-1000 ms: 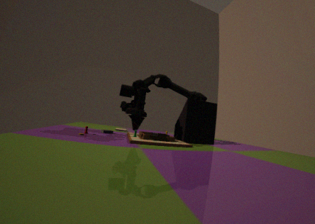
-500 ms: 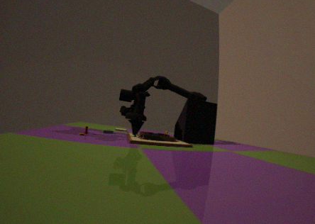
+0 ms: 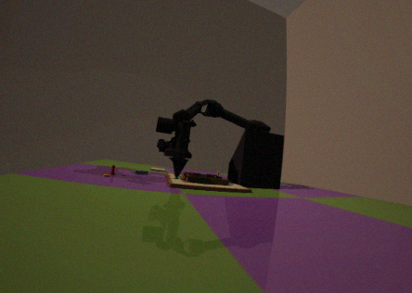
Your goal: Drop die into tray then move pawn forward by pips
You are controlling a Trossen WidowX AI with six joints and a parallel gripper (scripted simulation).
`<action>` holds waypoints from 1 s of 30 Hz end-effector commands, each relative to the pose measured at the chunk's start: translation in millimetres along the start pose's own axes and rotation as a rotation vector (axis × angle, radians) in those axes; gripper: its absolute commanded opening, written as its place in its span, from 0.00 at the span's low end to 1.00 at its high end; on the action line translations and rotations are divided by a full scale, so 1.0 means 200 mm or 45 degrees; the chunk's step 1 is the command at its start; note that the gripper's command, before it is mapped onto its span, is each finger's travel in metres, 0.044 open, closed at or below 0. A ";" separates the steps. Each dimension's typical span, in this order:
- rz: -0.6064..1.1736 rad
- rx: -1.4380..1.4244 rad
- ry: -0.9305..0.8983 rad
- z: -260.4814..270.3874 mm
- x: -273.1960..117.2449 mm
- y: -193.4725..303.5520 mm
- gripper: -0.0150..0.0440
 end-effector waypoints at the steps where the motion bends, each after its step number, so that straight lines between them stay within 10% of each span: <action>1: -0.001 -0.005 0.002 0.01 -0.05 0.00 0.25; 16: 0.000 -0.004 -0.002 0.02 -0.63 0.02 0.25; 30: -0.001 -0.003 -0.002 0.24 -0.44 0.05 0.25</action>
Point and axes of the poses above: the point midway between the two fingers, 35 mm back from their tips, its own x axis out along the fingers, its own z axis across the jaws, y = z × x, the point moved 7 cm from there along -x, back along the fingers, and after that the axes turned 6 degrees about -x, right-handed, at the moved point
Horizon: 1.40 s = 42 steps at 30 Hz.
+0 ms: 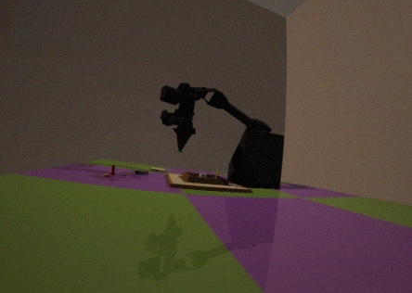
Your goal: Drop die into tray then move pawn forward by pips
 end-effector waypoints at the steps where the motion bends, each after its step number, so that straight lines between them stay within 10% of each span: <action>1: 0.009 -0.003 0.000 0.10 0.10 0.03 0.25; 42: 0.006 0.008 -0.005 0.26 0.50 0.08 0.34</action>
Point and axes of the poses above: the point midway between the two fingers, 35 mm back from their tips, its own x axis out along the fingers, its own z axis across the jaws, y = z × x, the point moved 7 cm from there along -x, back along the fingers, and after that the axes turned 6 degrees about -x, right-handed, at the moved point
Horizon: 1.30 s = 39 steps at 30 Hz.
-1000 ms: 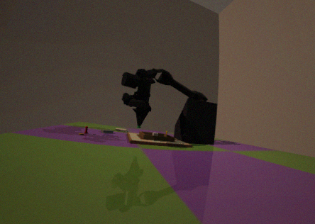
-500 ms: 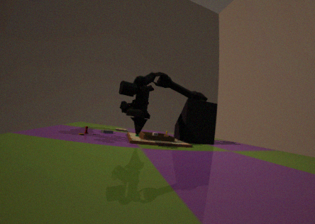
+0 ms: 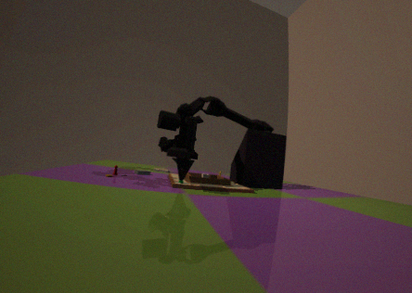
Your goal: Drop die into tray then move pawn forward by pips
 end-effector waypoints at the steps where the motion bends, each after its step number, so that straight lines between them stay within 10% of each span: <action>1: -0.003 0.000 -0.001 0.00 -0.01 0.00 0.39; 15: 0.001 -0.010 0.004 0.01 -0.26 0.00 1.00; 39: 0.002 -0.356 0.003 -0.53 -0.63 0.54 1.00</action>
Point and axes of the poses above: the point midway between the two fingers, 35 mm back from their tips, its own x axis out along the fingers, its own z axis across the jaws, y = z × x, the point moved 7 cm from there along -x, back along the fingers, and after that the axes turned 6 degrees about -x, right-handed, at the moved point
